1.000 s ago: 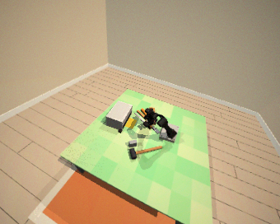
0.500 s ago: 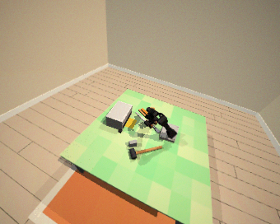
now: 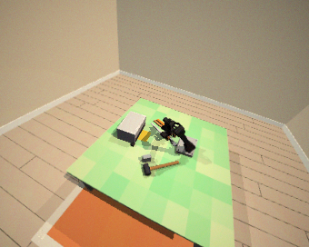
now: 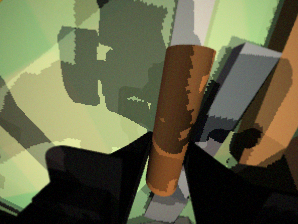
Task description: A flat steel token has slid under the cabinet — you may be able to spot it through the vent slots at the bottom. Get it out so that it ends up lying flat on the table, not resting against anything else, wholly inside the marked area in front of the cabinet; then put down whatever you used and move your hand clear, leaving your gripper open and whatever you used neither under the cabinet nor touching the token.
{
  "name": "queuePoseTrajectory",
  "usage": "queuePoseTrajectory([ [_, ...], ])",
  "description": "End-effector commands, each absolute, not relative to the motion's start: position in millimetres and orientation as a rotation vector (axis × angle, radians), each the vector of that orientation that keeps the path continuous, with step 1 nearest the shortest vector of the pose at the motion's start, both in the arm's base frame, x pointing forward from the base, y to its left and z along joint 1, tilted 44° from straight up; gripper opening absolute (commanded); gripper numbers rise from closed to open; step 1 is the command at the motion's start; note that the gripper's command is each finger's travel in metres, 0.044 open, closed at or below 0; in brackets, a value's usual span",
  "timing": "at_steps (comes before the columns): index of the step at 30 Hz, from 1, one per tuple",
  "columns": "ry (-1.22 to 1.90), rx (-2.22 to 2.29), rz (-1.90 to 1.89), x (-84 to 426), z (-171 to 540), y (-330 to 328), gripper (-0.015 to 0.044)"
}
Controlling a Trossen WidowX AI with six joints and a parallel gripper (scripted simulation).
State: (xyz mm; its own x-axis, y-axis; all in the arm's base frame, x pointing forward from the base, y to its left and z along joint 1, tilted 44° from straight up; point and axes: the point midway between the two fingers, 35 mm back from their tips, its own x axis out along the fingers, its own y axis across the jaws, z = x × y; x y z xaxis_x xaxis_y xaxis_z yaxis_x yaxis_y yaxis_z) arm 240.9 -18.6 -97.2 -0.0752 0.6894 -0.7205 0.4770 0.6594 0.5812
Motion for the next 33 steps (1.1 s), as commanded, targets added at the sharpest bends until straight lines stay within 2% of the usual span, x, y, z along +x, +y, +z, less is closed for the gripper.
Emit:
queuePoseTrajectory([
  [1, 1.722, 0.937, 0.217, 239, -102, -27, 0.0000],
  [33, 1.717, 0.920, 0.233, 229, -123, -51, 0.0000],
])
